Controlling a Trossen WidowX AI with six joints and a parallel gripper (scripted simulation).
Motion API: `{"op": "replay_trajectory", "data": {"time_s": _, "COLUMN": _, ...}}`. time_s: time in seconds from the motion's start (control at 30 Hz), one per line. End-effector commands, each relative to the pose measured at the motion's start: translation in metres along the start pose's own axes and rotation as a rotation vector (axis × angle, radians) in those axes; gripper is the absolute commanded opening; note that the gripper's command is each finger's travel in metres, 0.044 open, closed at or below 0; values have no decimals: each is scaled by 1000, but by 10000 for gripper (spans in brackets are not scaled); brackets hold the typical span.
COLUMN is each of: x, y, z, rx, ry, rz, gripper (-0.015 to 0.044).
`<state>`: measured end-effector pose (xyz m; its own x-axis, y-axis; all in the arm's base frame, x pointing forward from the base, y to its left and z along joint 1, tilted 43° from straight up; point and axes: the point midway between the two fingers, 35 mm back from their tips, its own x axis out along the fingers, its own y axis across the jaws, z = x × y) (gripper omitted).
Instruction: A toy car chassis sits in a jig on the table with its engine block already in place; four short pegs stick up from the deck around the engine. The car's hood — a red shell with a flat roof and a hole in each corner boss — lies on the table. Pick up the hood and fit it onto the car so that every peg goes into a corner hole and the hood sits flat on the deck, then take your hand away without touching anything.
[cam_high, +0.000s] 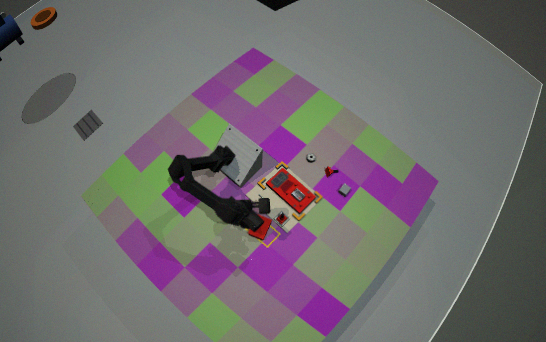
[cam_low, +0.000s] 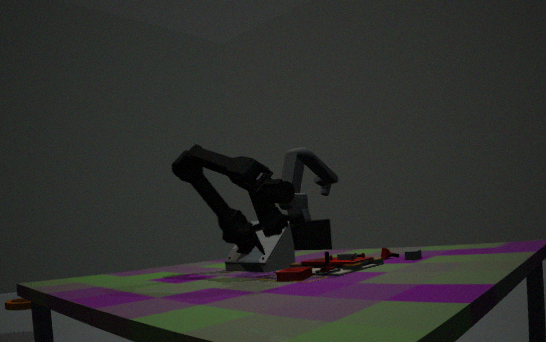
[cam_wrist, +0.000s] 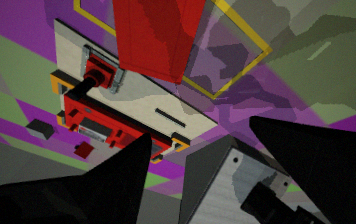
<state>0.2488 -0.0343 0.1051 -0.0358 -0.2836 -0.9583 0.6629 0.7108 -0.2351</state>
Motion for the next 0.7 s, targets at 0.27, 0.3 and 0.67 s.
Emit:
{"op": "replay_trajectory", "data": {"time_s": 0.27, "x": -19, "y": 48, "z": 53, "rx": 413, "ry": -451, "rz": -151, "gripper": 440}}
{"op": "replay_trajectory", "data": {"time_s": 0.3, "x": -19, "y": 48, "z": 53, "rx": 413, "ry": -451, "rz": -151, "gripper": 440}}
{"op": "replay_trajectory", "data": {"time_s": 0.67, "x": -18, "y": 45, "z": 53, "rx": 413, "ry": -451, "rz": -151, "gripper": 440}}
